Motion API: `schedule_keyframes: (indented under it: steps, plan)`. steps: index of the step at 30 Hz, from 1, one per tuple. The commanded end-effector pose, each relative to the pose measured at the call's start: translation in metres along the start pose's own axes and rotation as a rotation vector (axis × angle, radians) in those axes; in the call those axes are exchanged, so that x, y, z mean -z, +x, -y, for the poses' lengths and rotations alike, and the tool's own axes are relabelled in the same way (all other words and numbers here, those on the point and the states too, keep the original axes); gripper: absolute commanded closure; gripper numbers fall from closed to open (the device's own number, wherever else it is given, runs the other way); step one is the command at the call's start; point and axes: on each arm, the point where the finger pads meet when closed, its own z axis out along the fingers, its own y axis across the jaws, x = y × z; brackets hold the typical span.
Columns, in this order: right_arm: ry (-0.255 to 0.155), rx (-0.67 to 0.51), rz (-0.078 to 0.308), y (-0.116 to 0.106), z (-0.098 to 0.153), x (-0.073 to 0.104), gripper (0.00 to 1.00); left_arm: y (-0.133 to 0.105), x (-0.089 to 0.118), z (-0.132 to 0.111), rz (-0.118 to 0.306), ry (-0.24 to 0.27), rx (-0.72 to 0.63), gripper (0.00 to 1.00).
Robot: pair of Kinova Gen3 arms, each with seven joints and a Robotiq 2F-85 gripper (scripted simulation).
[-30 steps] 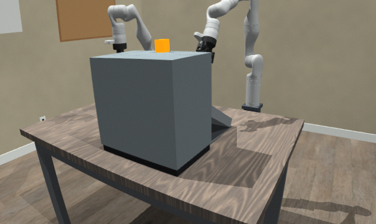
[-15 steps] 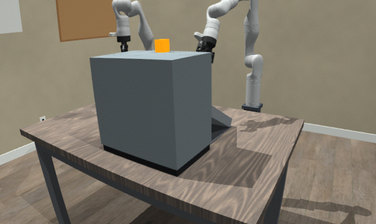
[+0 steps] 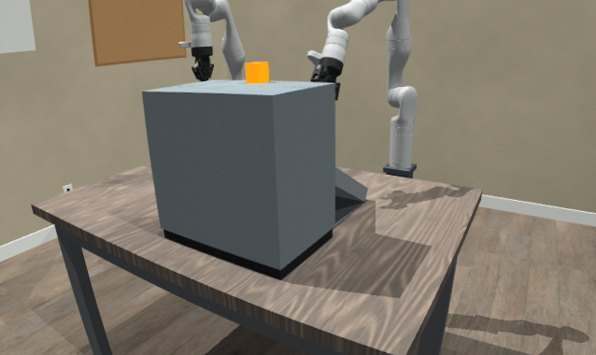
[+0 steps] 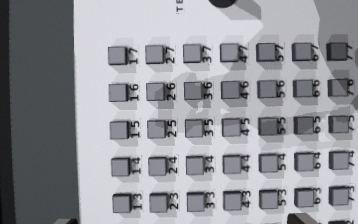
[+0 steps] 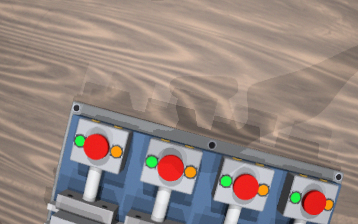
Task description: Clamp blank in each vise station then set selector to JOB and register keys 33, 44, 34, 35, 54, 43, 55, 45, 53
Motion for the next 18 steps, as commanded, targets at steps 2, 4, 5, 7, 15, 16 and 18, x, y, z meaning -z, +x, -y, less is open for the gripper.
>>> schedule_keyframes:
  steps: [2,4,5,7,15,16,18]
  plan:
    - [0.004,-0.126,0.001,-0.003,-0.010,0.011,0.903,0.000,0.001,0.001,-0.001,0.002,0.000,0.002]
    - [0.004,-0.159,0.002,-0.003,-0.013,0.013,0.903,0.000,0.001,0.001,-0.001,0.002,0.000,0.002]
    - [0.004,-0.174,0.003,-0.004,-0.015,0.014,0.903,0.000,0.001,0.001,-0.001,0.002,0.000,0.002]
    - [0.005,-0.199,0.004,-0.004,-0.017,0.016,0.903,0.000,0.001,0.001,-0.001,0.002,0.000,0.002]
    - [0.005,-0.248,0.006,-0.005,-0.021,0.020,0.903,0.000,0.001,0.001,-0.001,0.002,0.000,0.002]
    - [0.005,-0.252,0.006,-0.006,-0.021,0.020,0.903,0.000,0.001,0.001,-0.001,0.002,0.000,0.002]
    - [0.005,-0.258,0.006,-0.006,-0.022,0.021,0.903,0.000,0.001,0.001,-0.001,0.002,0.000,0.002]
